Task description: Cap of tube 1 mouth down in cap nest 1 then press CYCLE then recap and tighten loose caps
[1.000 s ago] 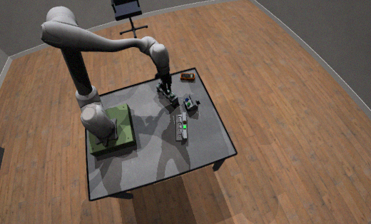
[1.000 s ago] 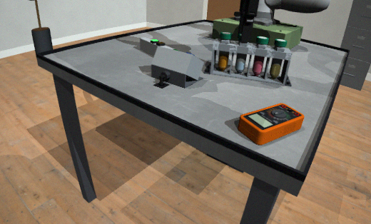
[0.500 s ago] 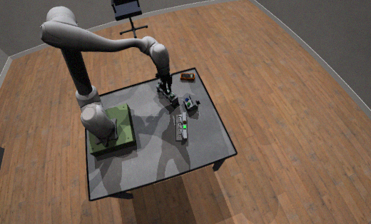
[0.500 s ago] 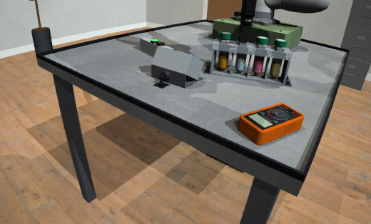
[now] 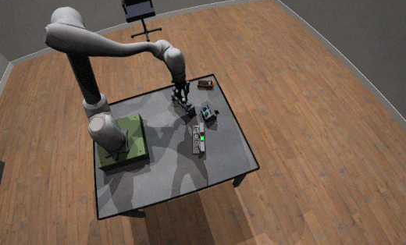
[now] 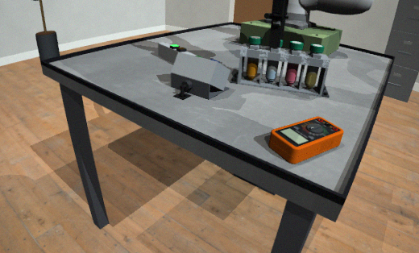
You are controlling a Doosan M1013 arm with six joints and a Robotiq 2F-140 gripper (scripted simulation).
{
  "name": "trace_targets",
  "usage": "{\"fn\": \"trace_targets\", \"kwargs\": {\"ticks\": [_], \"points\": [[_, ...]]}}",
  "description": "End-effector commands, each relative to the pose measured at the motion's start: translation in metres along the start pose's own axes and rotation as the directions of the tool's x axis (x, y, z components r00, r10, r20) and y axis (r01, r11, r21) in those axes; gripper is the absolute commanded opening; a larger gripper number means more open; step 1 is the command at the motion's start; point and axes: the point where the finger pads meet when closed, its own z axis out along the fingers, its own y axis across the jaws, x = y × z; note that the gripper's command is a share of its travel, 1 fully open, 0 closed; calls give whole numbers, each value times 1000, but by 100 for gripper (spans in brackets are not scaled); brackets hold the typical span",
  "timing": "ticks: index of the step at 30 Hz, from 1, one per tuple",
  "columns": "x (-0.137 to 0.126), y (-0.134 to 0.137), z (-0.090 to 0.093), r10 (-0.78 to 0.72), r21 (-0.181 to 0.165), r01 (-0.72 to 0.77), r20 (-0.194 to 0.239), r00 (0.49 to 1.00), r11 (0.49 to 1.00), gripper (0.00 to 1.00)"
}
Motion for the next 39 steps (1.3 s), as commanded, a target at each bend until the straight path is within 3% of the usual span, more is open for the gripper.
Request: {"fn": "trace_targets", "kwargs": {"ticks": [1,6,7,20,34,37,39], "points": [[0,0,0,77,-1,-77,3,997,997,30],[0,0,0,106,-1,-106,3,994,994,30],[0,0,-1,106,-1,-106,3,994,994,41],[0,0,-4,106,-1,-106,3,994,994,41],[0,0,-46,106,-1,-106,3,994,994,41],[0,0,-46,106,-1,-106,3,994,994,41],[-16,3,-46,-61,-1,61,3,998,998,41]]}}
